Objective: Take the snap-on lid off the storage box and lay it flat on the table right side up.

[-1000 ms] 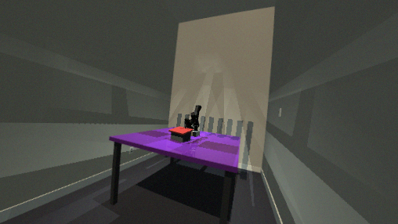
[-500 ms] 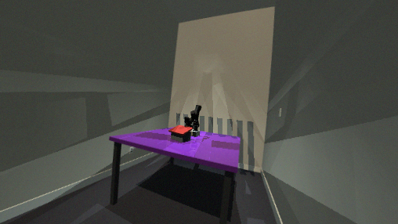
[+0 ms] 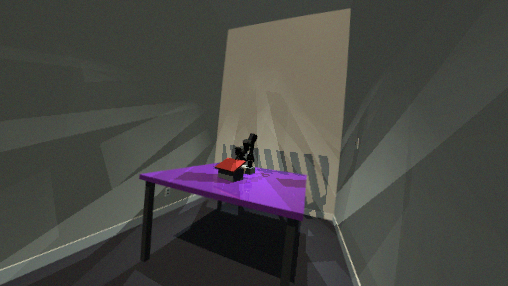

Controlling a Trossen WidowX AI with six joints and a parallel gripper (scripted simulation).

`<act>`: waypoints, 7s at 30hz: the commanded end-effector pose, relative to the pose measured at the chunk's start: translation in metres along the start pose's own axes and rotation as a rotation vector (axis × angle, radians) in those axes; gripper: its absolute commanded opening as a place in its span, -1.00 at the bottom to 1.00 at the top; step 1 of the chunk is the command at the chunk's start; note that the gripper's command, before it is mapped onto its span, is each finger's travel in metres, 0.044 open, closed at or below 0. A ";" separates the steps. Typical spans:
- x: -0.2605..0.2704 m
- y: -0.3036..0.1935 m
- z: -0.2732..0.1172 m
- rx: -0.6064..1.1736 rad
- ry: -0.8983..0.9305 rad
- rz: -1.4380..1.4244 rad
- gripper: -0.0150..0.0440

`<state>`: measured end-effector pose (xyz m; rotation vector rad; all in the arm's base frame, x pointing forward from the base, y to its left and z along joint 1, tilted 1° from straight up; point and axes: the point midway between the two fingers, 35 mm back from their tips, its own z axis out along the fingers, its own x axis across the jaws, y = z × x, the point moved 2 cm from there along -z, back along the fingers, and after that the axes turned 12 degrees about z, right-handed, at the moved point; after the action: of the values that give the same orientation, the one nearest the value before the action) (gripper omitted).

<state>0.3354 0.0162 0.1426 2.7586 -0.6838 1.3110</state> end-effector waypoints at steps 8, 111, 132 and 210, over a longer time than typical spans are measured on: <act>0.019 -0.005 -0.009 0.010 0.018 0.004 -0.49; 0.058 0.023 -0.042 0.008 0.019 0.001 -0.49; 0.065 0.065 -0.045 0.005 0.019 -0.002 -0.49; 0.090 0.219 -0.055 -0.005 0.019 -0.013 -0.49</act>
<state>0.2595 -0.1988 0.2028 2.7454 -0.6784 1.3138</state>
